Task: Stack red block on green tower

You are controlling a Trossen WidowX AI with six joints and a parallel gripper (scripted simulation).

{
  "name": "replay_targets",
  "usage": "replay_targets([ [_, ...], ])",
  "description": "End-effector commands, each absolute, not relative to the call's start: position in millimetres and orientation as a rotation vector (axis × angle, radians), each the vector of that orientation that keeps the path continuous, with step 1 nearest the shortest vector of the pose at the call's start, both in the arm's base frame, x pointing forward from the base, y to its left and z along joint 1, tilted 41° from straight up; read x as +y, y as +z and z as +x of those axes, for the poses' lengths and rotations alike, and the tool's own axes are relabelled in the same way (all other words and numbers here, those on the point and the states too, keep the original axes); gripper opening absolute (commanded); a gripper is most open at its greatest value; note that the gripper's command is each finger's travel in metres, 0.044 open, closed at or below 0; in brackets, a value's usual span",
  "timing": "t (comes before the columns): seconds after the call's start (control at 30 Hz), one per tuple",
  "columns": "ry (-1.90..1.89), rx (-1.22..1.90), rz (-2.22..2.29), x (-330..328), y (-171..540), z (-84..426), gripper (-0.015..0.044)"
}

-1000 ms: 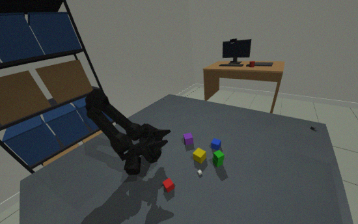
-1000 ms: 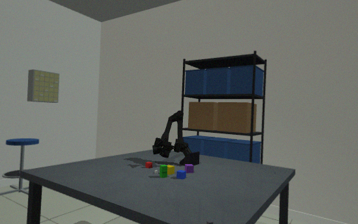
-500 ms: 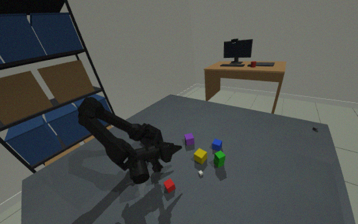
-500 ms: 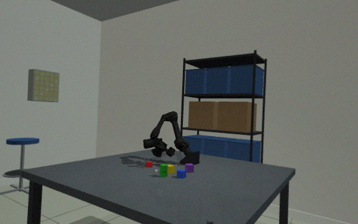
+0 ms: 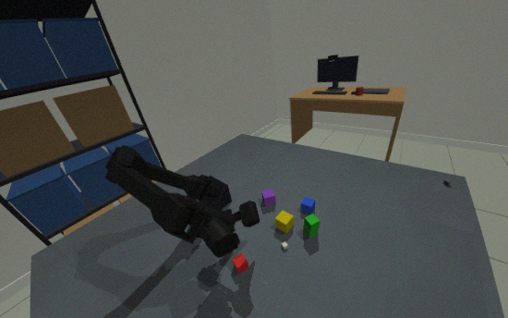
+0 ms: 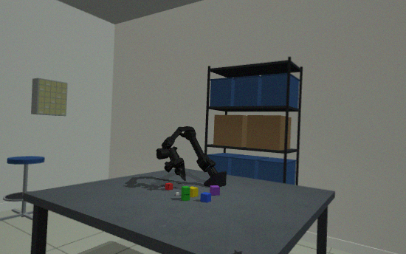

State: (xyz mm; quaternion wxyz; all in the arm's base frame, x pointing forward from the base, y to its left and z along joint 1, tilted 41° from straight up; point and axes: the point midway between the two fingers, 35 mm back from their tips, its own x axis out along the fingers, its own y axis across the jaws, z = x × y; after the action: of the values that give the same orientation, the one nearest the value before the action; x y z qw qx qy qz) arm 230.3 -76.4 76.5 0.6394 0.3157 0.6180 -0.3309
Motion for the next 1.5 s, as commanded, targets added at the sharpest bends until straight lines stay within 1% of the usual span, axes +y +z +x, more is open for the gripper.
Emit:
replay_targets([
  [0.0,-0.799,1.438,0.470,-88,89,237,0.0440],
  [0.37,-0.881,1.431,-0.218,-108,144,273,0.0440],
  [0.7,-0.882,1.430,-0.229,-110,142,273,0.0440],
  [1.0,-0.884,1.429,-0.230,-139,109,268,0.0440],
  [1.47,-0.883,1.429,-0.230,-148,97,267,0.0440],
])
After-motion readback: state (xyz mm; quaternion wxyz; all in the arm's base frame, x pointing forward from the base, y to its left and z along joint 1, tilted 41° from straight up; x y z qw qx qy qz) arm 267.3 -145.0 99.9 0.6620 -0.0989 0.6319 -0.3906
